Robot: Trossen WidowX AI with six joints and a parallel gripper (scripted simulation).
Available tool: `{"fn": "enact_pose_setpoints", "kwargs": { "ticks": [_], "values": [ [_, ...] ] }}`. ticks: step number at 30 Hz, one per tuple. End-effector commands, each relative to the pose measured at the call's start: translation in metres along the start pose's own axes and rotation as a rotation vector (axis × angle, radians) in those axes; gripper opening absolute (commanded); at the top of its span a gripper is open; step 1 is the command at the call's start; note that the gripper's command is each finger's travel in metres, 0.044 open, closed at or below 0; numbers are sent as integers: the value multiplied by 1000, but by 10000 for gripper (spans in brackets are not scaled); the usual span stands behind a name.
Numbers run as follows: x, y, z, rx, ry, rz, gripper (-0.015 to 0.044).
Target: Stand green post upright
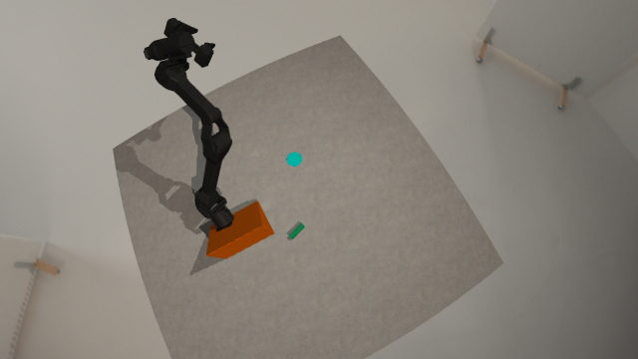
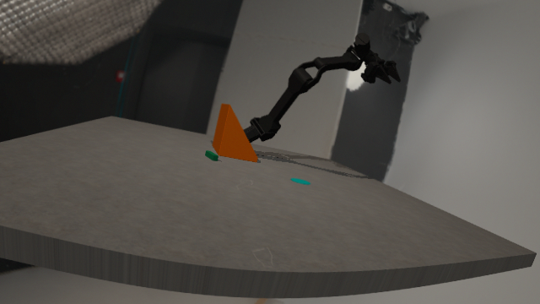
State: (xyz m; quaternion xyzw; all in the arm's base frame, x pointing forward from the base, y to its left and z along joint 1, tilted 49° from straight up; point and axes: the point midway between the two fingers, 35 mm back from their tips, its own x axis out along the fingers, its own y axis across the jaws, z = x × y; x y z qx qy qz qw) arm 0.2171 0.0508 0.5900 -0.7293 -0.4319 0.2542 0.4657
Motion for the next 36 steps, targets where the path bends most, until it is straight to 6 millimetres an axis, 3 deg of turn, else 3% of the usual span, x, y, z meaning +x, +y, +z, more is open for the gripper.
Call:
{"fn": "enact_pose_setpoints", "kwargs": {
  "ticks": [1, 7, 13, 19, 27, 36],
  "values": [
    [-1, -1, 0, -10, 5, 0, 374],
    [-19, -32, 9, -327, 168, 14, 233],
    [-29, -65, 27, -692, 323, 67, 233],
    [-26, -94, 52, -1064, 441, 152, 233],
    [-1, -121, 92, -1562, 526, 306, 233],
    [54, -126, 132, -2117, 500, 507, 233]
  ]
}}
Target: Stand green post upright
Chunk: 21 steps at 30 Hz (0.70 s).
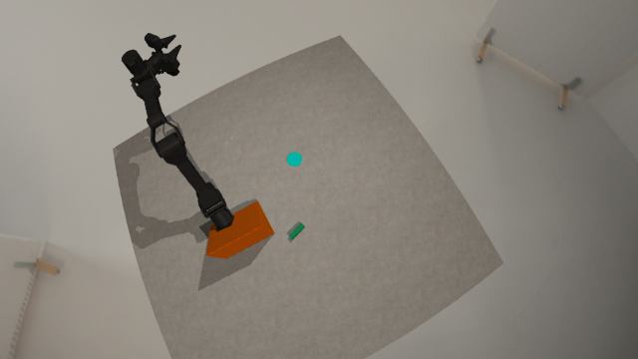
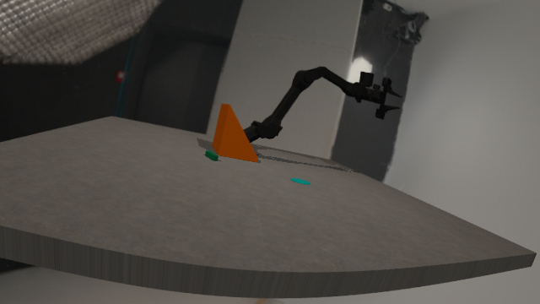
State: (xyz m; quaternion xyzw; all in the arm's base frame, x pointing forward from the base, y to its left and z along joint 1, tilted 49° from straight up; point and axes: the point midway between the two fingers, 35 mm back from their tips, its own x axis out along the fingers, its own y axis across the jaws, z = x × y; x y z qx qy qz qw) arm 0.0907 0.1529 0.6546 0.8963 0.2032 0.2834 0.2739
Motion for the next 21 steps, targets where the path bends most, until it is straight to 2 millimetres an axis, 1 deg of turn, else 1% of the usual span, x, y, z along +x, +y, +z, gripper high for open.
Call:
{"fn": "enact_pose_setpoints", "kwargs": {
  "ticks": [1, 6, 11, 16, 21],
  "values": [
    [17, -34, -5, -312, 0, 5, 233],
    [41, -72, 0, -625, -13, -17, 233],
    [68, -110, 19, -926, -34, -70, 233],
    [95, -145, 50, -1211, -57, -155, 233],
    [122, -176, 93, -1473, -76, -273, 233]
  ]
}}
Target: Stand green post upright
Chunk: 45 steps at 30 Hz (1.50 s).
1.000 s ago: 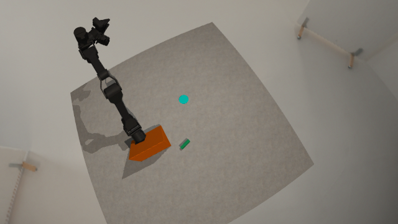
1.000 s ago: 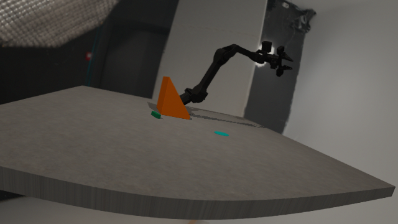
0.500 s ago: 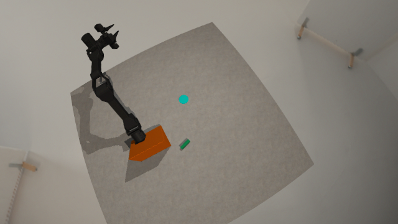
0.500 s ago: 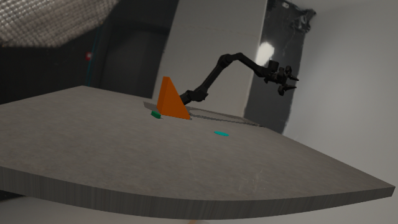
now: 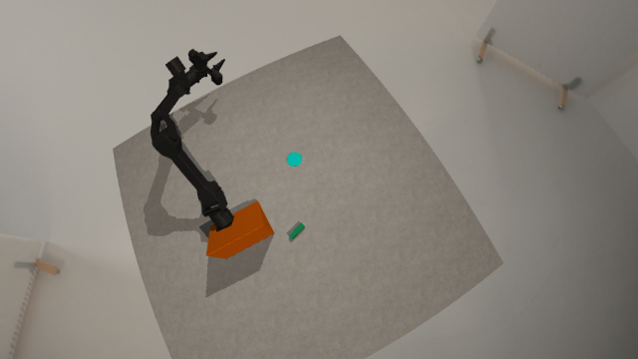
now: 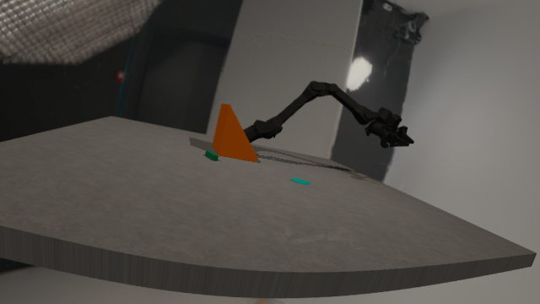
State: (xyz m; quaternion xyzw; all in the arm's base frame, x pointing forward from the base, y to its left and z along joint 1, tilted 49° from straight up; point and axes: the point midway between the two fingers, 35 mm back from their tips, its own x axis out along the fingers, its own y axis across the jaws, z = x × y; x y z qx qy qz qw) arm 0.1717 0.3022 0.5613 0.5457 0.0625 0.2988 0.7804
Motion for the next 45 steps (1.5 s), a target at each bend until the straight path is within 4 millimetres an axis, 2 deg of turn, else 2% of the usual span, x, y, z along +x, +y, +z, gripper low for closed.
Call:
{"fn": "enact_pose_setpoints", "kwargs": {
  "ticks": [1, 7, 13, 18, 23, 28, 33, 39, 45],
  "values": [
    [34, -46, -11, -256, 28, -101, 233],
    [70, -114, -15, -538, 99, -246, 233],
    [96, -190, -7, -776, 208, -403, 233],
    [107, -258, 8, -934, 329, -536, 233],
    [107, -326, 28, -1051, 476, -662, 233],
    [95, -391, 52, -1122, 642, -774, 233],
    [73, -452, 77, -1147, 822, -865, 233],
    [33, -516, 104, -1115, 1042, -935, 233],
    [-16, -569, 126, -1026, 1249, -954, 233]
  ]
}}
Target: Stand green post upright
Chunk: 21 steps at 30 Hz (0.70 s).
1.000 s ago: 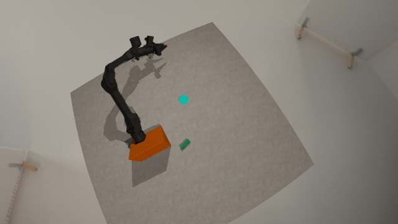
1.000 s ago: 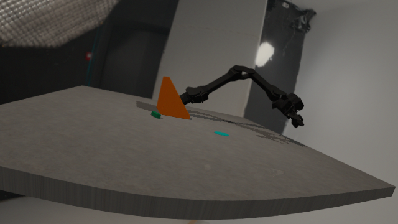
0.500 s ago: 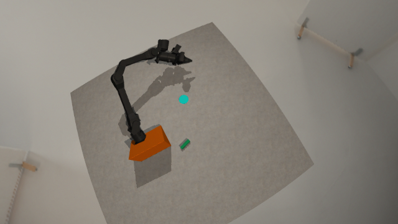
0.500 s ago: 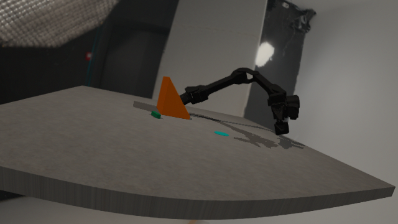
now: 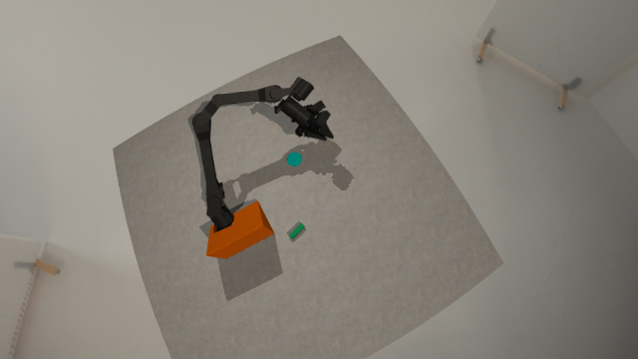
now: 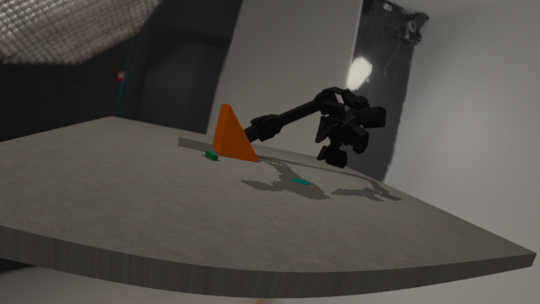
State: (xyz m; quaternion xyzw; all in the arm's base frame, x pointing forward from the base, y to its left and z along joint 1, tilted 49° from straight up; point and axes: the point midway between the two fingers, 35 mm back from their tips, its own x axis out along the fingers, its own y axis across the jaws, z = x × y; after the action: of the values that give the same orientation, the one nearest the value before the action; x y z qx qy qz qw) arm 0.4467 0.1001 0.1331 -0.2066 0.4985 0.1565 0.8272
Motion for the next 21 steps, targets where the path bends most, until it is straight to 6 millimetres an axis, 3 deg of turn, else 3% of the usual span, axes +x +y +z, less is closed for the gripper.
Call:
{"fn": "enact_pose_setpoints", "kwargs": {
  "ticks": [1, 10, 21],
  "values": [
    [27, -28, -47, -26, 135, 84, 233],
    [56, -61, -136, -28, 304, 305, 233],
    [64, -76, -233, 55, 341, 631, 233]
  ]
}}
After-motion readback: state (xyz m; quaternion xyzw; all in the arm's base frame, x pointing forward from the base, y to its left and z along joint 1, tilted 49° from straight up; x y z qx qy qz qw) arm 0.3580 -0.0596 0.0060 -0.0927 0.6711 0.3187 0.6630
